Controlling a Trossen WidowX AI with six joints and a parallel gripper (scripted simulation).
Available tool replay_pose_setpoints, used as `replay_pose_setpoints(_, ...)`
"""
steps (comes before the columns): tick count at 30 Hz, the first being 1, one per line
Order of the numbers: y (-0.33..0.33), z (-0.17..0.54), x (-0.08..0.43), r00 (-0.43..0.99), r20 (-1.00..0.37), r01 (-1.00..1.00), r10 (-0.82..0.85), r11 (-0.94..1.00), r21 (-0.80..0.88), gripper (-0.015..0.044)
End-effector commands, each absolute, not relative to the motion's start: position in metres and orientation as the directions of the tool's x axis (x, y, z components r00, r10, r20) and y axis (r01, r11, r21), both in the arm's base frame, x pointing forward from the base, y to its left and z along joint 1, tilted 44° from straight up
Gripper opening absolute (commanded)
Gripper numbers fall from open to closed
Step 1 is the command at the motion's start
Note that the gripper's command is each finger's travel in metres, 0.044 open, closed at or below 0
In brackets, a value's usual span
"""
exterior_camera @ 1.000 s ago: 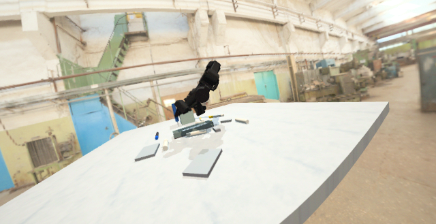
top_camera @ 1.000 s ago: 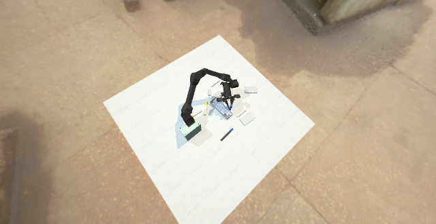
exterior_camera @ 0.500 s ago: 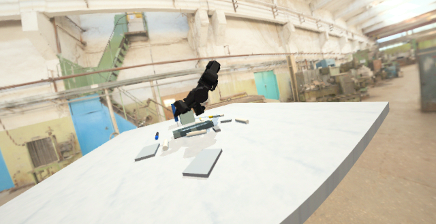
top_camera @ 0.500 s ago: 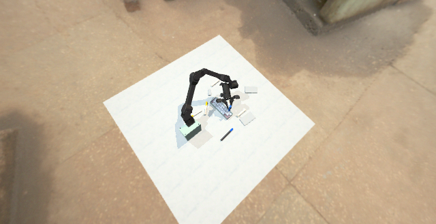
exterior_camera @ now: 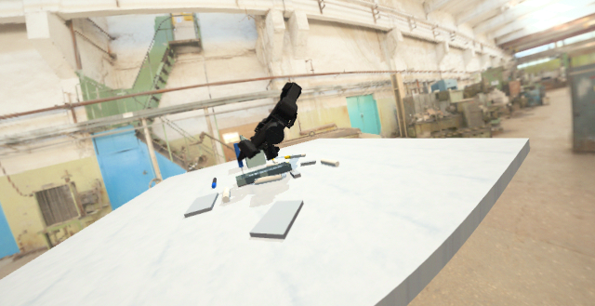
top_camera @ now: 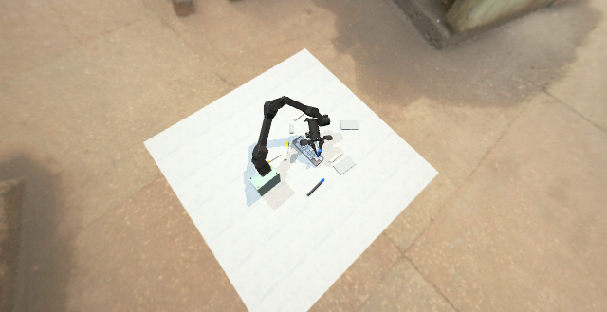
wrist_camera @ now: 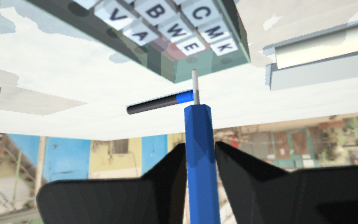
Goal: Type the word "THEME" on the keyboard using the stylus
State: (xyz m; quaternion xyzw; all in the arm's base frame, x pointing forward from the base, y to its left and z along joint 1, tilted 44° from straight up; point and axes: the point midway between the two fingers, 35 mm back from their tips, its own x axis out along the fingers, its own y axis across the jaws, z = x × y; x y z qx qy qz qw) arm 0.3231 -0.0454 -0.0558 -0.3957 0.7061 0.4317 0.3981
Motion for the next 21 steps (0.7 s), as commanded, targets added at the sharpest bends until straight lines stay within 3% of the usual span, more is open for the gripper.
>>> replay_pose_setpoints(1,-0.0436,-0.0579,0.3225,-0.371,-0.904,-0.901,-0.211,0.318,0.296,0.0000)
replay_pose_setpoints(4,-0.0422,-0.0597,0.3220,-0.371,-0.904,-0.901,-0.211,0.318,0.295,0.0079)
replay_pose_setpoints(21,-0.0381,-0.0639,0.3219,-0.371,-0.904,-0.901,-0.211,0.318,0.296,0.0081)
